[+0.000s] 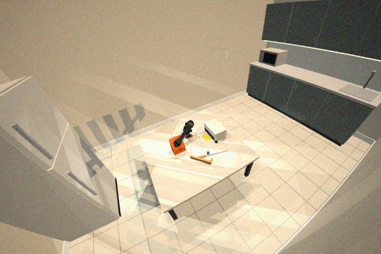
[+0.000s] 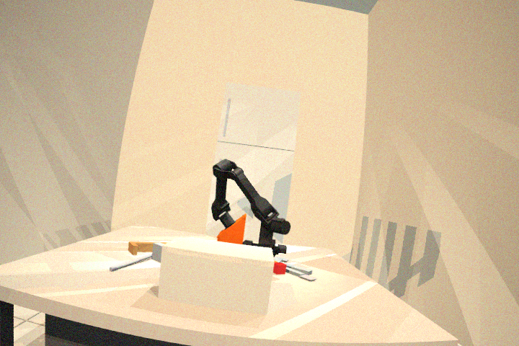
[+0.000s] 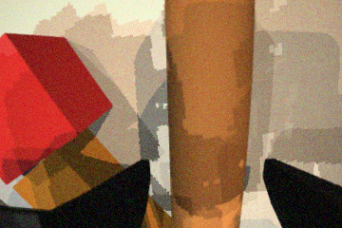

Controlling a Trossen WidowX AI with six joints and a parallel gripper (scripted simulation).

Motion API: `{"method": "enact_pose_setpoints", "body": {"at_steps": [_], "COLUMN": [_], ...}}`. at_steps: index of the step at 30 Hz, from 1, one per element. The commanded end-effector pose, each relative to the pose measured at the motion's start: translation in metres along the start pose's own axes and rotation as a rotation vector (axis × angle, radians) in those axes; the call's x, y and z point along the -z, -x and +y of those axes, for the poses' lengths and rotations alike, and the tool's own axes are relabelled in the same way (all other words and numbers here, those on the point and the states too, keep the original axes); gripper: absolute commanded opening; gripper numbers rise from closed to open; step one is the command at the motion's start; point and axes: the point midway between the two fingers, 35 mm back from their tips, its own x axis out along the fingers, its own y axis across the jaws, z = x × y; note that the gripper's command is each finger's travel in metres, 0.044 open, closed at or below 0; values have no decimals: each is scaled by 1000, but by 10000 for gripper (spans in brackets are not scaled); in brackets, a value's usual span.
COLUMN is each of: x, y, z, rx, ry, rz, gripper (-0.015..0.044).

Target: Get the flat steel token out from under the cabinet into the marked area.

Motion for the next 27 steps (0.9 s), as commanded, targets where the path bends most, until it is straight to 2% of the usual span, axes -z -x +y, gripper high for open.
{"method": "enact_pose_setpoints", "body": {"at_steps": [1, 13, 27], "x": [0, 2, 0], "y": [-1, -5, -2], "z": [0, 1, 1], "rx": [-3, -3, -4], "ry": [1, 3, 0], "rz": [0, 0, -5], "gripper": [270, 270, 176]}}
